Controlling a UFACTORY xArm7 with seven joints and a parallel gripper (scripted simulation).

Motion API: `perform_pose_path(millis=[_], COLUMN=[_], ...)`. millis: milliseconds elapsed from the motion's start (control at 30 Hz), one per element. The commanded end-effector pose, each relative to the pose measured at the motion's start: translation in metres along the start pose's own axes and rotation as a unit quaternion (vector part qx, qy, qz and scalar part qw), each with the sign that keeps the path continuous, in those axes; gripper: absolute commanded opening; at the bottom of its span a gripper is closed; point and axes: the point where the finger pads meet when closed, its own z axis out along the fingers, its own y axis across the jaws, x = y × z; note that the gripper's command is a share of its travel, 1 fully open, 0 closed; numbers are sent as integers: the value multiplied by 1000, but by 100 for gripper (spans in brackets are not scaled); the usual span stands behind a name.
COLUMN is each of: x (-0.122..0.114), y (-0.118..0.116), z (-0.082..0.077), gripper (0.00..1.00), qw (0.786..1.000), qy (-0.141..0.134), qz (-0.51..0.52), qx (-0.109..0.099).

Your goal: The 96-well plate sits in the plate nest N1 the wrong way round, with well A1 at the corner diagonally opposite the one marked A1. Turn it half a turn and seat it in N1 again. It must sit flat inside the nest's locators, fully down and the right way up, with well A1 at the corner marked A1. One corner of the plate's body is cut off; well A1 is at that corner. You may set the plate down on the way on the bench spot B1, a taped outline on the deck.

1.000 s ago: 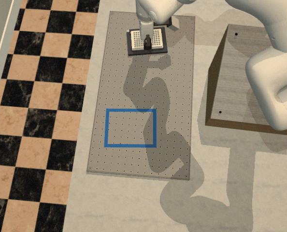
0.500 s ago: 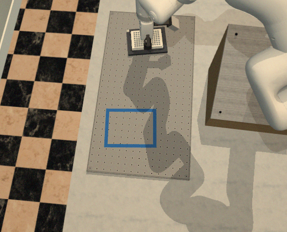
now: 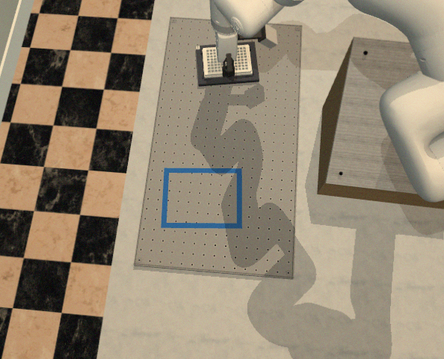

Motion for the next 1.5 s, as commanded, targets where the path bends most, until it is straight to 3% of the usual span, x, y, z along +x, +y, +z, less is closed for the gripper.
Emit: perform_pose_path(millis=[0, 1467], x=[-1, -1], y=[-2, -2], z=[-2, -22], gripper=[0, 0], qw=[1000, 1000], qy=[-2, -2], qz=[0, 0], qx=[2, 2])
